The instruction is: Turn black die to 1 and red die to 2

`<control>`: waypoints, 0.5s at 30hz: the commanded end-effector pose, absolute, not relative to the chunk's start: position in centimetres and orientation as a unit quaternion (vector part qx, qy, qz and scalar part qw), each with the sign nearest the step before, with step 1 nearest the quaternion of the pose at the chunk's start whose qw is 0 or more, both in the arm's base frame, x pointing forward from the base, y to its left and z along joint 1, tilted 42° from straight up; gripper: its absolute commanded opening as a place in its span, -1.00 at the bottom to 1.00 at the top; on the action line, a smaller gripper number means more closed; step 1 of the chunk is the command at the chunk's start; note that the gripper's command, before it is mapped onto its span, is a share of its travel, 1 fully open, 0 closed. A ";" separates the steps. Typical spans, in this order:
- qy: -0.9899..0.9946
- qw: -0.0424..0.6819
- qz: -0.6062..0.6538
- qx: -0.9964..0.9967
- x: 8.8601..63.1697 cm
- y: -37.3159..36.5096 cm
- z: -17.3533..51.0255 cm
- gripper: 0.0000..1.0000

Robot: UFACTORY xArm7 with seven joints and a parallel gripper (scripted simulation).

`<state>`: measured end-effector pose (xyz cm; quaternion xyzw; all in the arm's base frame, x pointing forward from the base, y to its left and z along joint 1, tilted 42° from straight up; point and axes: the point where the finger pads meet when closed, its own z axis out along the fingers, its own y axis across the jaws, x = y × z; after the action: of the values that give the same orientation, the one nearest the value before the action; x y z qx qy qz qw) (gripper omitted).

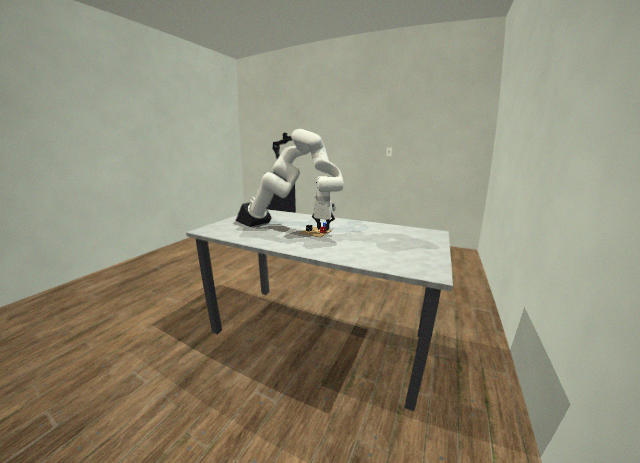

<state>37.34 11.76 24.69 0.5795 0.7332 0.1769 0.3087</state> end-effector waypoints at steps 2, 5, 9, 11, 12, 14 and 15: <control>0.733 0.309 0.178 0.579 35.5 12.1 26.9 -0.05; 0.733 0.309 0.178 0.579 35.2 12.1 27.3 -0.05; 0.733 0.309 0.178 0.579 33.7 12.3 28.9 -0.05; 0.733 0.309 0.178 0.579 33.2 12.4 29.5 -0.05; 0.733 0.309 0.178 0.579 32.9 12.4 29.8 -0.05; 0.733 0.309 0.178 0.579 32.5 12.5 30.3 -0.05; 0.733 0.309 0.178 0.579 32.4 12.5 30.4 -0.05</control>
<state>33.42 12.39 29.19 0.5793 0.7331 0.1773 0.3091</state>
